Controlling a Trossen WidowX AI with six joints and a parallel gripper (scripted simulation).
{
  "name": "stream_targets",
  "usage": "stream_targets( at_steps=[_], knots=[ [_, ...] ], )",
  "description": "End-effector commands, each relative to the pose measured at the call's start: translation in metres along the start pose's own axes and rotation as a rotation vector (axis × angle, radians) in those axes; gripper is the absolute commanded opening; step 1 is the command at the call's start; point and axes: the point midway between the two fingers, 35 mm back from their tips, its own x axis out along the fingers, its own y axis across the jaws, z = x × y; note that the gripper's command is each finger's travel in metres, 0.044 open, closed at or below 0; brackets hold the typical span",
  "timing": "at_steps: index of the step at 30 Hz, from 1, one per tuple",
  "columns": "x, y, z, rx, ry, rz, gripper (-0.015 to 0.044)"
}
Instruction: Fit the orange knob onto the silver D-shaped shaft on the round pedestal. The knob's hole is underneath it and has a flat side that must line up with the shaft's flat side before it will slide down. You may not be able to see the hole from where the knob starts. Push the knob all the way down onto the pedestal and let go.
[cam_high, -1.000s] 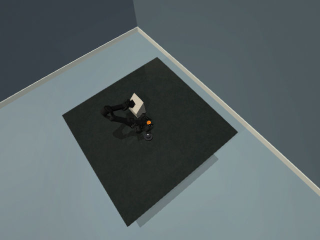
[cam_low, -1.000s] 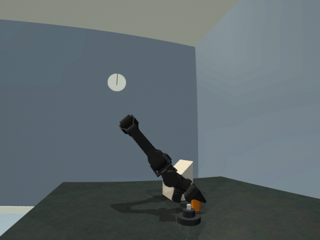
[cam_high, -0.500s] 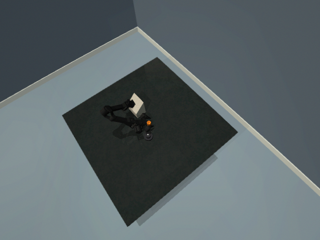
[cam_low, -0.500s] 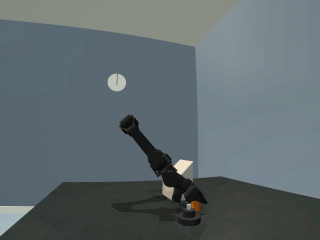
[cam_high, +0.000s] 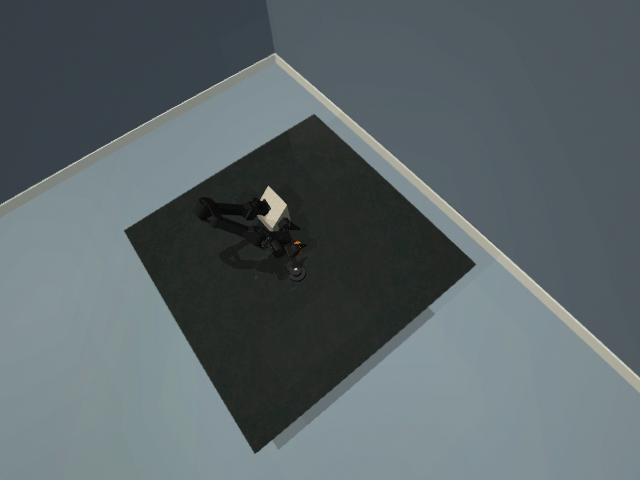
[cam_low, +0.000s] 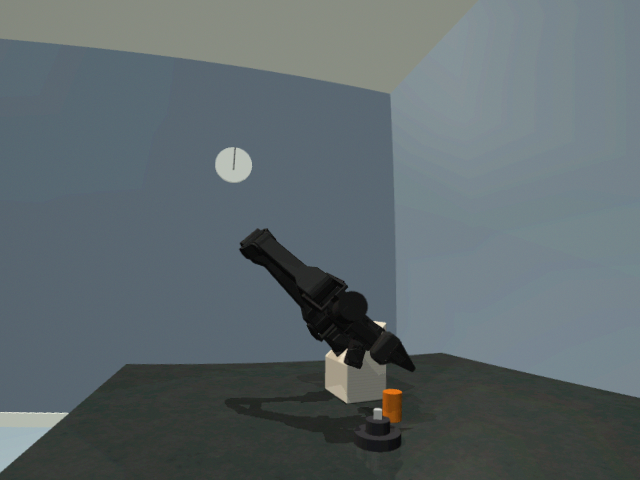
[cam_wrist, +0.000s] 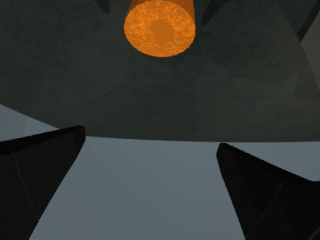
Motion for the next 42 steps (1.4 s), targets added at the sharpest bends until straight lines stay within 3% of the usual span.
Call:
stream_targets(
  at_steps=[1,5,10,14,24,33,42],
  knots=[
    [0.002,-0.006,-0.005,0.009,-0.121,-0.069,0.044],
    [0.002,-0.014,-0.005,0.025,-0.405,-0.139,0.044],
    [-0.012,-0.007,-0.009,0.024,-0.764,-0.064,0.044],
    [-0.021,0.001,-0.016,0.01,-0.899,0.023,0.044],
    [-0.023,0.002,-0.015,-0.052,-0.905,-0.002,0.044],
    [-0.022,0.002,-0.014,-0.863,-0.848,-0.398,0.044],
    [-0.022,0.002,-0.014,-1.678,-0.656,-0.799,0.044]
  ],
)
